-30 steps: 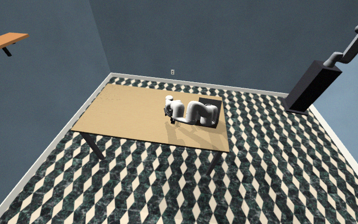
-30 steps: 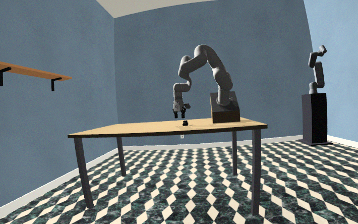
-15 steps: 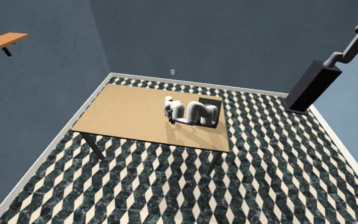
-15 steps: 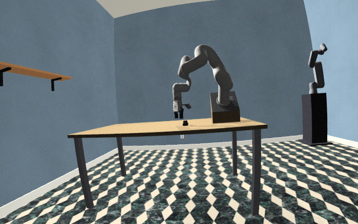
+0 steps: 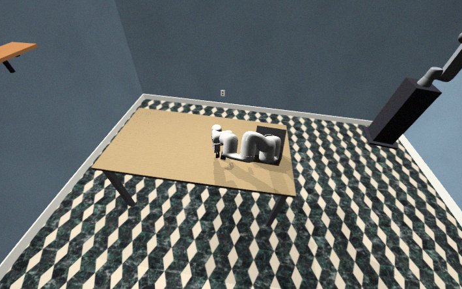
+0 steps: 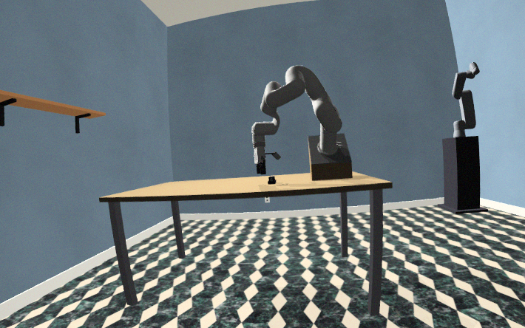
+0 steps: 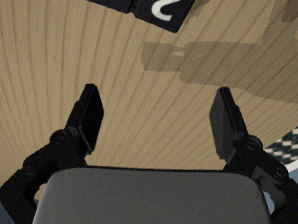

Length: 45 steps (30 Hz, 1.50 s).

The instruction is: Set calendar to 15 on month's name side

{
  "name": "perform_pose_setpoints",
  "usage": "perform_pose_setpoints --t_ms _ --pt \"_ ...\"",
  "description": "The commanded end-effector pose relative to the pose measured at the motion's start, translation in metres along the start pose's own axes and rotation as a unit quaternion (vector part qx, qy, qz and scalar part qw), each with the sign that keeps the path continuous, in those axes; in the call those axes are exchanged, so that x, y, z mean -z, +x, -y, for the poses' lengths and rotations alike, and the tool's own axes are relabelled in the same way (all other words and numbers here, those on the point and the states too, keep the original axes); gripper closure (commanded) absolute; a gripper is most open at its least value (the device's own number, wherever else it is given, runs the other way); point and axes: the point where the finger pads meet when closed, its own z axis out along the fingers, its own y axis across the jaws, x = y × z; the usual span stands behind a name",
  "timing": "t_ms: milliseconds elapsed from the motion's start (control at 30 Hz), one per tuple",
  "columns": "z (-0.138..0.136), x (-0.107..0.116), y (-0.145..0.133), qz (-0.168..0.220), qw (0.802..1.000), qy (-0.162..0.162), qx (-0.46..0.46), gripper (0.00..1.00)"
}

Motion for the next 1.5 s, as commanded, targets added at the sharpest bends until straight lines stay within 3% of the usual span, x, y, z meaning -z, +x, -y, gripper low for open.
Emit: perform_pose_setpoints --t_ms 0,233,467,800,967,1167,1467 --pt "-0.003 0.000 -0.005 -0.002 0.998 0.002 -0.064 0.00" --pt "-0.005 -0.001 -0.009 -0.002 0.997 0.002 -0.075 0.00" --pt "-0.006 -0.001 -0.011 -0.002 0.982 0.002 -0.190 0.00" --pt "-0.011 -0.003 -0.018 -0.002 0.972 0.002 -0.233 0.00" --pt "-0.012 -0.003 -0.020 -0.002 0.949 0.002 -0.316 0.00" --pt "-0.017 -0.004 -0.026 -0.002 0.944 0.002 -0.331 0.00" --pt "-0.018 -0.005 -0.029 -0.002 0.899 0.002 -0.438 0.00"
